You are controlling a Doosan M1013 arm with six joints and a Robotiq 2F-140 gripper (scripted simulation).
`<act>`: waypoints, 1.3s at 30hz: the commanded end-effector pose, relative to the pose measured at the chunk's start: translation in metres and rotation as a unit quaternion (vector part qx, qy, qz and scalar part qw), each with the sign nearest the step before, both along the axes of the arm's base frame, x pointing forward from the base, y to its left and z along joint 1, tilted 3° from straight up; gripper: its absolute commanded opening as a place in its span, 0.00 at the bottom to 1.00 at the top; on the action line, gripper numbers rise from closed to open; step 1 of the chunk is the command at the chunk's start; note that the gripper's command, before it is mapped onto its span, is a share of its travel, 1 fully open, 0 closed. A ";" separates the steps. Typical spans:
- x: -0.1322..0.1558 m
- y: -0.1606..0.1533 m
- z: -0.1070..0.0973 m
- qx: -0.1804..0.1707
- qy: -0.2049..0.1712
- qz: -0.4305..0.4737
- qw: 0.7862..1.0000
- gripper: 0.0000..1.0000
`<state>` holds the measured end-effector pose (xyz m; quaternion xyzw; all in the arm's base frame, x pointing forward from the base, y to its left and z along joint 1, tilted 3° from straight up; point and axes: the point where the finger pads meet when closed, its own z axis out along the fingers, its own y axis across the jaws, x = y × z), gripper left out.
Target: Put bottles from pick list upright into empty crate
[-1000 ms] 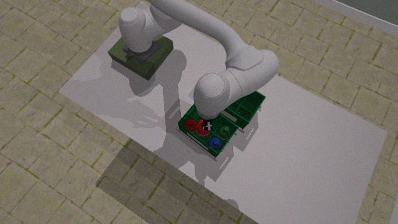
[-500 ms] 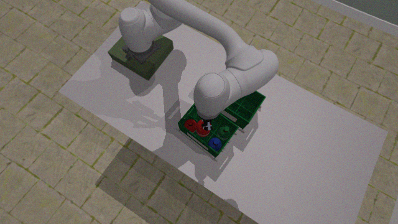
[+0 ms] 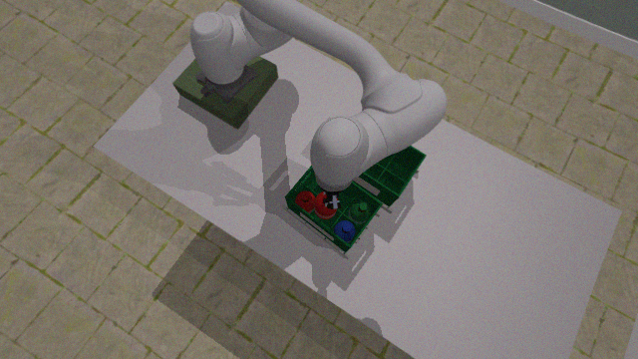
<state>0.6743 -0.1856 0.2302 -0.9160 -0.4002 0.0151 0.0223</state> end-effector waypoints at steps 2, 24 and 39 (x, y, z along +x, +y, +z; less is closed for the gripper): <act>-0.001 -0.004 0.004 -0.003 -0.001 0.001 1.000 0.00; -0.001 -0.004 0.004 -0.003 -0.001 0.001 1.000 0.00; 0.000 0.010 0.004 -0.003 -0.001 0.001 1.000 0.00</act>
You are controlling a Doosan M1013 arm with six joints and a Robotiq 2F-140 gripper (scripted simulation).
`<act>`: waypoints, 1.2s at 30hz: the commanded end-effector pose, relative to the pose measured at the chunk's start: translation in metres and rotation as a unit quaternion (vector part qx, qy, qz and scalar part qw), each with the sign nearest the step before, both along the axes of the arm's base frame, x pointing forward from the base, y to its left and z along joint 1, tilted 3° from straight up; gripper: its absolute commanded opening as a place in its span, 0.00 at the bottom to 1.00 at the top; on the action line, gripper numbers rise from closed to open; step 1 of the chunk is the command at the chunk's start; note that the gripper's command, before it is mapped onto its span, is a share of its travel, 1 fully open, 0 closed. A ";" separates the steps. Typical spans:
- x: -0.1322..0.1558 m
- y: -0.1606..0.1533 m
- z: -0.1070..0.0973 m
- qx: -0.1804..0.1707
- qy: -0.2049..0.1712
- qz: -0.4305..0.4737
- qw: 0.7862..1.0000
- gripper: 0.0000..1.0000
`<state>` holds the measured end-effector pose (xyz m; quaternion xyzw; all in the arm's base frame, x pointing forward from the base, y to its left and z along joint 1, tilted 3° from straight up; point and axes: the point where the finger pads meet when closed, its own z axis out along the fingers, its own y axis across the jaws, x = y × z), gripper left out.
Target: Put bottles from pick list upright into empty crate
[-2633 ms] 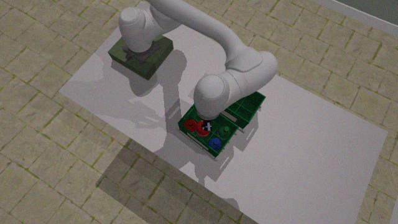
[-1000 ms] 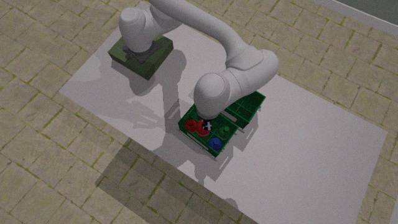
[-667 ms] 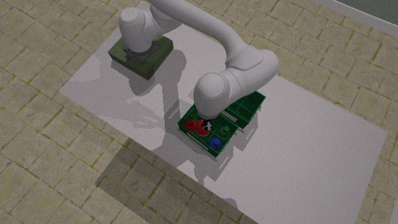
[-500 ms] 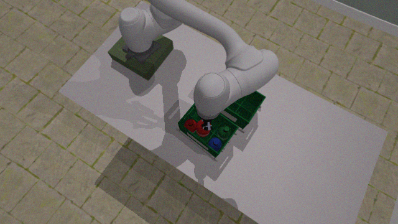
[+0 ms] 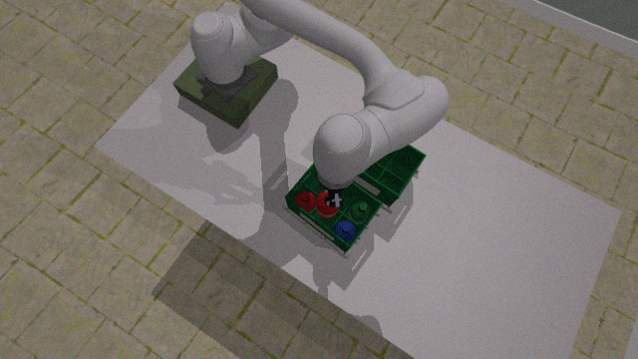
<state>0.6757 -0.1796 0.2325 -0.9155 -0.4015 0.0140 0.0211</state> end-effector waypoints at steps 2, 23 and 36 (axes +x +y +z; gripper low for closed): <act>-0.001 0.008 0.002 -0.002 0.000 0.000 1.000 0.00; 0.002 0.046 0.003 -0.002 0.000 0.000 1.000 0.00; 0.004 0.068 0.003 -0.002 0.000 0.000 1.000 0.00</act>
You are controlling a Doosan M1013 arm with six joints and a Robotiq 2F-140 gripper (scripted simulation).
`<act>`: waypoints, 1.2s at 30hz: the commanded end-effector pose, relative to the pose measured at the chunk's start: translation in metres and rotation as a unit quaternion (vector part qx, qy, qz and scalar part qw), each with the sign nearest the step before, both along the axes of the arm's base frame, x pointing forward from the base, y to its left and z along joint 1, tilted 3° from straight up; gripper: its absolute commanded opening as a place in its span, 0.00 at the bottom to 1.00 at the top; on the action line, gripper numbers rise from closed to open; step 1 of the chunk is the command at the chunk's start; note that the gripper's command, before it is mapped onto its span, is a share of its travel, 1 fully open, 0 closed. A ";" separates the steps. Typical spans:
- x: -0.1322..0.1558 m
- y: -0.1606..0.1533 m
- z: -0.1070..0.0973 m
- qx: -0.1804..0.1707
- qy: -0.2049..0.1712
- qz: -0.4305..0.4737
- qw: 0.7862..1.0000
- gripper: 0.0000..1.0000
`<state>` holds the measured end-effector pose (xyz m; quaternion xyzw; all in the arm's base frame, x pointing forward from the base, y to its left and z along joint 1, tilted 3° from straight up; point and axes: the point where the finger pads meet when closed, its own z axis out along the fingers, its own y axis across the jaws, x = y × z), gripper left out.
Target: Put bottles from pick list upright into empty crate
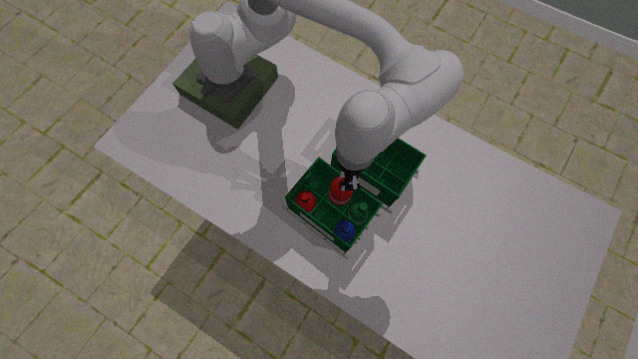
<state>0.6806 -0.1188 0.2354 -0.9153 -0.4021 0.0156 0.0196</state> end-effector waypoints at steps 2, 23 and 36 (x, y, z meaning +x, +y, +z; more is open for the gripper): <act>-0.001 0.011 0.001 0.000 -0.001 -0.001 1.000 0.00; 0.002 0.049 0.001 0.000 -0.001 -0.001 1.000 0.00; 0.004 0.071 0.002 0.000 -0.001 -0.001 1.000 0.00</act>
